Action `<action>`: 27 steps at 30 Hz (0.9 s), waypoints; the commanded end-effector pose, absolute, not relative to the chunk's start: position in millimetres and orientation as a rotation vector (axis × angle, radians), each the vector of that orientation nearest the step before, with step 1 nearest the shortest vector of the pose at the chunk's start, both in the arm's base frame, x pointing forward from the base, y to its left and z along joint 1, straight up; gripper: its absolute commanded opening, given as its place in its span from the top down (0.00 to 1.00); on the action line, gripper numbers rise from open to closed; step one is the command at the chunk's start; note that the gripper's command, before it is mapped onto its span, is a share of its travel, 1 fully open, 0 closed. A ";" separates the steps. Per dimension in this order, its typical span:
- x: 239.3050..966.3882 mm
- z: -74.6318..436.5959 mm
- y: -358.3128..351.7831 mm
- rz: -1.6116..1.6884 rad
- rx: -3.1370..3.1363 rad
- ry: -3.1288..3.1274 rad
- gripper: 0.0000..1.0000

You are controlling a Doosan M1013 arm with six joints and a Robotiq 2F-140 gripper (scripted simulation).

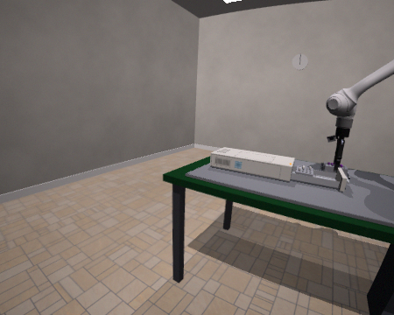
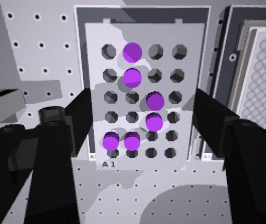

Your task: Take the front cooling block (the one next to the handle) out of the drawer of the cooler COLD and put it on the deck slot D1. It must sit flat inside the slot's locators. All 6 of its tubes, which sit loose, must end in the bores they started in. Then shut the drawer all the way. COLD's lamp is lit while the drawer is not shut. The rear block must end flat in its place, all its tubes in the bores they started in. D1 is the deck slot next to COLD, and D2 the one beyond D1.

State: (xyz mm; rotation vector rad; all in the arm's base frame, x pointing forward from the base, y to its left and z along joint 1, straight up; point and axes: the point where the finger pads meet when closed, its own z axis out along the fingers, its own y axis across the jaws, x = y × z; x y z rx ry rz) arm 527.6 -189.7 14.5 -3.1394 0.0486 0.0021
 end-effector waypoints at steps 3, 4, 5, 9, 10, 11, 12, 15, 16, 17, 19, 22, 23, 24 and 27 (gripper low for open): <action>528.2 15.2 -189.8 0.000 -3.140 0.049 0.87; 528.2 15.2 -189.8 0.000 -3.140 0.049 0.86; 528.2 15.2 -189.8 0.000 -3.140 0.049 0.86; 528.2 15.2 -189.8 0.000 -3.140 0.049 0.81; 528.2 15.2 -189.8 0.000 -3.140 0.049 0.80; 528.2 15.2 -189.8 0.000 -3.140 0.049 0.78; 528.2 15.2 -189.8 0.000 -3.140 0.049 0.77; 528.2 15.2 -189.8 0.000 -3.140 0.049 0.72; 528.2 15.2 -189.8 0.000 -3.140 0.049 0.71; 528.2 15.2 -189.8 0.000 -3.140 0.049 0.69; 528.2 15.2 -189.8 0.000 -3.140 0.049 0.66; 528.2 15.2 -189.8 0.000 -3.140 0.049 0.63; 528.2 15.2 -189.8 0.000 -3.140 0.049 0.63; 528.2 15.2 -189.8 0.000 -3.140 0.049 0.62; 528.2 15.2 -189.8 0.000 -3.140 0.049 0.57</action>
